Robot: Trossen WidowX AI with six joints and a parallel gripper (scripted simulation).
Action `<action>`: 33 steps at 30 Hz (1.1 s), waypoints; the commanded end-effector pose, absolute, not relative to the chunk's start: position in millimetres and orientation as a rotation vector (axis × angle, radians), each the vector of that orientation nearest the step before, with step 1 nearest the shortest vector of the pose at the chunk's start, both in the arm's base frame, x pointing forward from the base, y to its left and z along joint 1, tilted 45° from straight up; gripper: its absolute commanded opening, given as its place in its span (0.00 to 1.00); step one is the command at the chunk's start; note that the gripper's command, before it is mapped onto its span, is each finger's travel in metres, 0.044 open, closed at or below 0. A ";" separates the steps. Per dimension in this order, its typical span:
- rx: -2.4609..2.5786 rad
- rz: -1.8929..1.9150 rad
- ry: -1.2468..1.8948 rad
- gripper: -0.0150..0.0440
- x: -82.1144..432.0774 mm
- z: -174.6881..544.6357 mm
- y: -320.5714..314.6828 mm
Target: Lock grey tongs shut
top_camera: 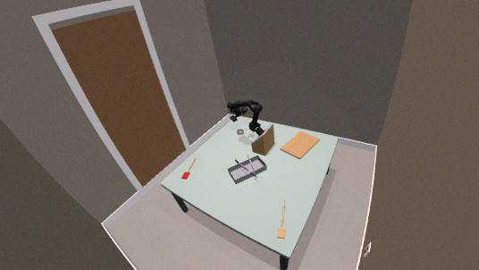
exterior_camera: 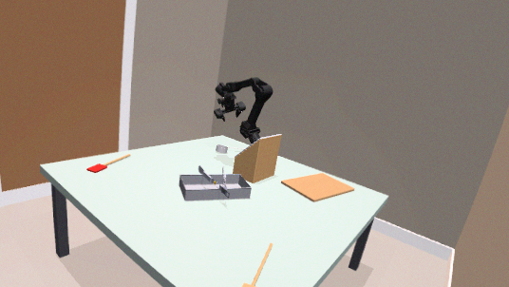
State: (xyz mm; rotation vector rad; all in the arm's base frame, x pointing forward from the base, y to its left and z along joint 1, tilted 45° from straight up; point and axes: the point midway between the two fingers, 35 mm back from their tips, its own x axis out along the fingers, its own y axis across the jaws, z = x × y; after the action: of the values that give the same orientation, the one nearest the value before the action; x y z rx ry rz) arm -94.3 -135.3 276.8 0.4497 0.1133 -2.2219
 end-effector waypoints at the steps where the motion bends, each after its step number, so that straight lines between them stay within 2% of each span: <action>1: 0.450 -2.222 0.113 0.98 -94.3 276.8 -135.3; 7: 0.472 -2.105 0.251 1.00 -81.5 272.3 -160.6; 13: 0.435 -1.815 0.588 1.00 -34.4 256.5 -213.5; 24: 0.171 -1.231 1.081 1.00 108.5 205.7 -256.4; 33: -0.139 -0.804 1.370 1.00 220.5 148.7 -221.9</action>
State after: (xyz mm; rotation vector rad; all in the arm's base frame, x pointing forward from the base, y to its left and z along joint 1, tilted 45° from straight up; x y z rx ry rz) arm 173.8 -241.3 174.7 0.0181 1.2389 -0.9857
